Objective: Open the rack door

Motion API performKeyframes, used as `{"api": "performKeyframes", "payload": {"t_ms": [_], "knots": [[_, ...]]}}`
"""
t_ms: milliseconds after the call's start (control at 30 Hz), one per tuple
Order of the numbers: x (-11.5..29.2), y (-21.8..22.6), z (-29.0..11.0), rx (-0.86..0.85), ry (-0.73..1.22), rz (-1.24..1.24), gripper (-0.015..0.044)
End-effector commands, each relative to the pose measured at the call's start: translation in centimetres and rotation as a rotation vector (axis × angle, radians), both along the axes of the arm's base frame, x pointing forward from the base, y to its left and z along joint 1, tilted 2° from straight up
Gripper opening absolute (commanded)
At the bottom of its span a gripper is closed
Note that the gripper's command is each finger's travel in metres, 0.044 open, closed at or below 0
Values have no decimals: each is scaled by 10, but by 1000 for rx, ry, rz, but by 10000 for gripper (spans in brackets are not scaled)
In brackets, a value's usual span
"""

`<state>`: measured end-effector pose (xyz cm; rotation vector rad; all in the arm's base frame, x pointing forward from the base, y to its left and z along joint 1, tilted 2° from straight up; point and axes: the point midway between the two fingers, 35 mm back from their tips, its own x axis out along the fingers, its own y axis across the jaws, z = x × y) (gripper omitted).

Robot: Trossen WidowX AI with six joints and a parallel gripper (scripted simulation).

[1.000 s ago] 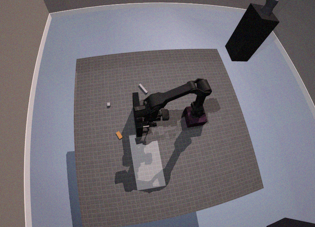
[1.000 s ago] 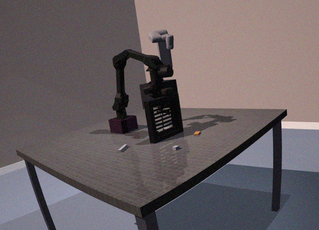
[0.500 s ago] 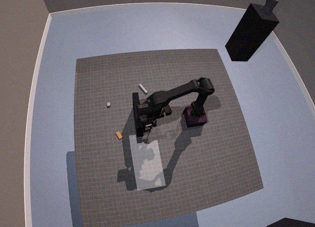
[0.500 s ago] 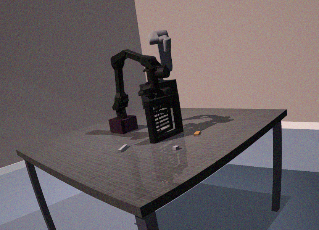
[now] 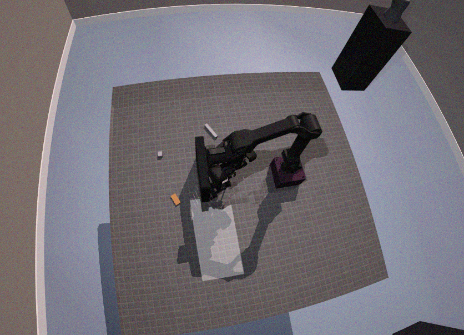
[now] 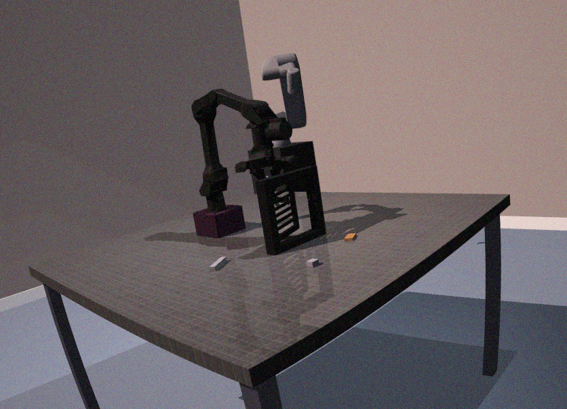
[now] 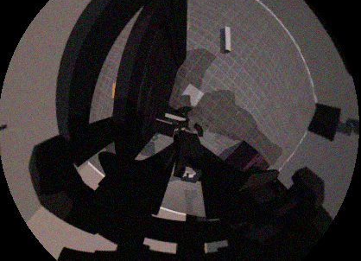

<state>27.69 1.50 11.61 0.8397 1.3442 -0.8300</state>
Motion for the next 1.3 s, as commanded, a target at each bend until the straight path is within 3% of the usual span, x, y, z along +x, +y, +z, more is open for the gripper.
{"api": "performKeyframes", "payload": {"t_ms": [0,1267], "knots": [[-6,-7,-1,-10,-3,90,17],[-46,-72,-2,-44,16,607,17]]}}
